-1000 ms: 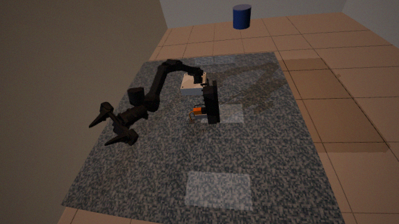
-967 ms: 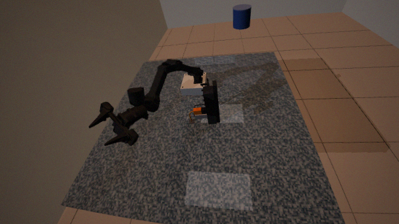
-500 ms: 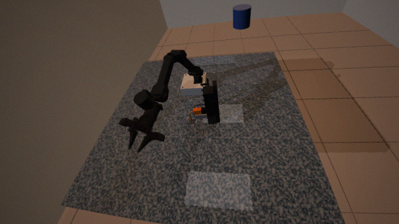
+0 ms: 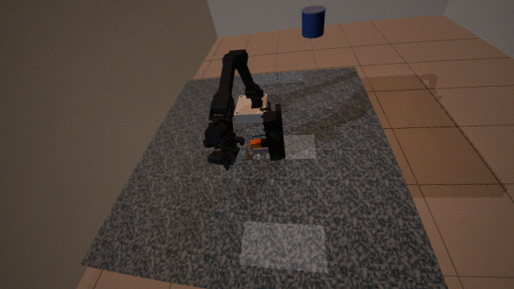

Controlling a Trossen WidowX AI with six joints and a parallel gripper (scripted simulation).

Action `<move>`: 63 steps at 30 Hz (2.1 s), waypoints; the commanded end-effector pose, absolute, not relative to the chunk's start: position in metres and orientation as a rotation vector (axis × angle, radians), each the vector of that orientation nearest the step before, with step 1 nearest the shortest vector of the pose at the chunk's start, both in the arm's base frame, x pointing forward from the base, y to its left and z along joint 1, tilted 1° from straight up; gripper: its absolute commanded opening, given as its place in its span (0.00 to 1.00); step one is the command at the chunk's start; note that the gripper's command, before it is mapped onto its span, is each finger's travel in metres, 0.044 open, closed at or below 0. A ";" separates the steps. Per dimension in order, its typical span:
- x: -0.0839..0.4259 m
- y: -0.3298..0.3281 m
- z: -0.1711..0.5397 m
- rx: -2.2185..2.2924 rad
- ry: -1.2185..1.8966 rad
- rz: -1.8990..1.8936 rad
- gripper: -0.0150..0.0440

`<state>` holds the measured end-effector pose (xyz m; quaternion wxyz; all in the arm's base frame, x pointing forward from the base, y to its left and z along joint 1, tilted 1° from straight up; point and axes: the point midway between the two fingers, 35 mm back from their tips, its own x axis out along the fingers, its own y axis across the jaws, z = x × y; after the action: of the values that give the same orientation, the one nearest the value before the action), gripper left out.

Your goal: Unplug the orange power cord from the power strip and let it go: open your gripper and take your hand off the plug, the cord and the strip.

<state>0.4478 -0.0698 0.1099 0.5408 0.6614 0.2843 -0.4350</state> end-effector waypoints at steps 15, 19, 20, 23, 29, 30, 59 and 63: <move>0.321 -0.028 0.089 1.182 1.197 -1.170 0.53; 0.321 -0.022 0.089 1.183 1.197 -1.169 0.53; 0.321 -0.021 0.089 1.183 1.197 -1.169 0.53; 0.321 -0.016 0.089 1.183 1.198 -1.169 0.53; 0.320 -0.006 0.088 1.184 1.199 -1.169 0.53; 0.320 -0.004 0.088 1.184 1.199 -1.169 0.53; 0.319 0.011 0.078 1.180 1.198 -1.167 0.34; 0.319 0.011 0.078 1.180 1.198 -1.167 0.29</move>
<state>0.3190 0.0106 0.0780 0.5206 0.4919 0.4999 -0.4869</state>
